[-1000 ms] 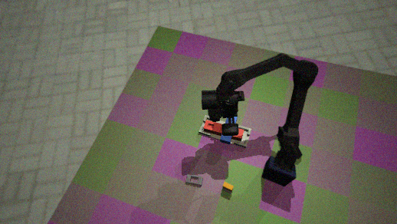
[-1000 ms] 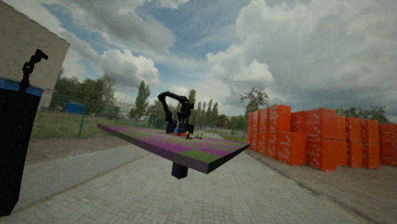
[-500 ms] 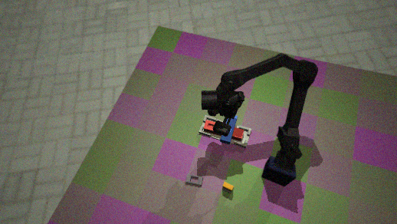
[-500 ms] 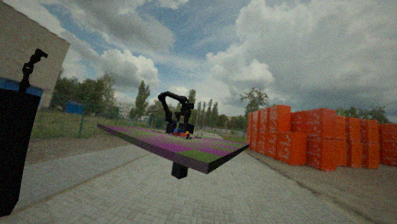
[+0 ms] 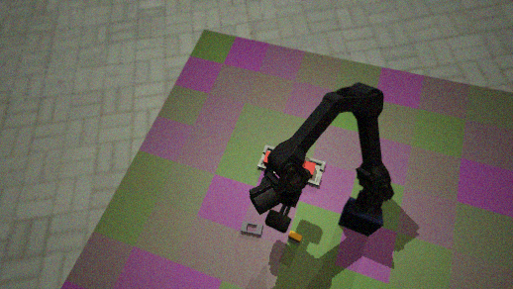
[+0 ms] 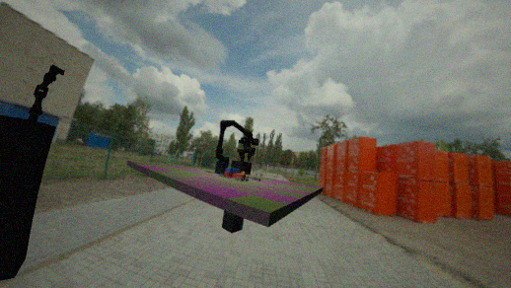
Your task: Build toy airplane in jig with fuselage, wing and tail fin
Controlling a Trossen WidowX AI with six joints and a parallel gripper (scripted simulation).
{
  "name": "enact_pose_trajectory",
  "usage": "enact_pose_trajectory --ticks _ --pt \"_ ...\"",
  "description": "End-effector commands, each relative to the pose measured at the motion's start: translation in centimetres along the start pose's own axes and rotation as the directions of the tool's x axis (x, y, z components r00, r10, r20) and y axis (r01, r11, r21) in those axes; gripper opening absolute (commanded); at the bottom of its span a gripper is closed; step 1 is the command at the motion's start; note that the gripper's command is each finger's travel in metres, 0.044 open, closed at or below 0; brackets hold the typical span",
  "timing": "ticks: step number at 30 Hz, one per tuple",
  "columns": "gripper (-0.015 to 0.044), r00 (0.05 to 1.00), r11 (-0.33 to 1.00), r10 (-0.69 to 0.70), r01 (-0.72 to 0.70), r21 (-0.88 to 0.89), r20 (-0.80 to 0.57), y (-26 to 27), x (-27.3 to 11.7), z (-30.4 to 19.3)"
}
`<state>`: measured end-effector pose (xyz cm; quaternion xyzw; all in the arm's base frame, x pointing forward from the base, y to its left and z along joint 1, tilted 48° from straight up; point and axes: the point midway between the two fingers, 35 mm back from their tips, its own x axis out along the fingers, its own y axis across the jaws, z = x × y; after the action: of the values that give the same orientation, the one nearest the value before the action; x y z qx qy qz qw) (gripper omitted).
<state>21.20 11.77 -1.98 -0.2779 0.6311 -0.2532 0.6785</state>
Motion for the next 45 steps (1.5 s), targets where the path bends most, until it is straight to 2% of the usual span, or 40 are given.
enact_pose_trajectory --ticks 1,10,13,15,45 --pt "0.0440 0.999 0.999 -0.033 0.033 0.012 -0.012 4.9 1.2 -4.4" --pt "0.0440 0.999 0.999 -0.039 0.039 0.015 -0.012 5.5 1.7 -5.0" --pt "0.0440 0.999 0.999 -0.040 0.040 0.016 -0.011 5.3 5.9 -5.0" --pt "0.0440 0.999 0.999 -0.041 0.041 0.016 -0.011 5.2 7.1 -5.1" --pt "0.0440 0.999 0.999 -0.042 0.042 0.016 -0.010 5.0 11.3 -5.0"
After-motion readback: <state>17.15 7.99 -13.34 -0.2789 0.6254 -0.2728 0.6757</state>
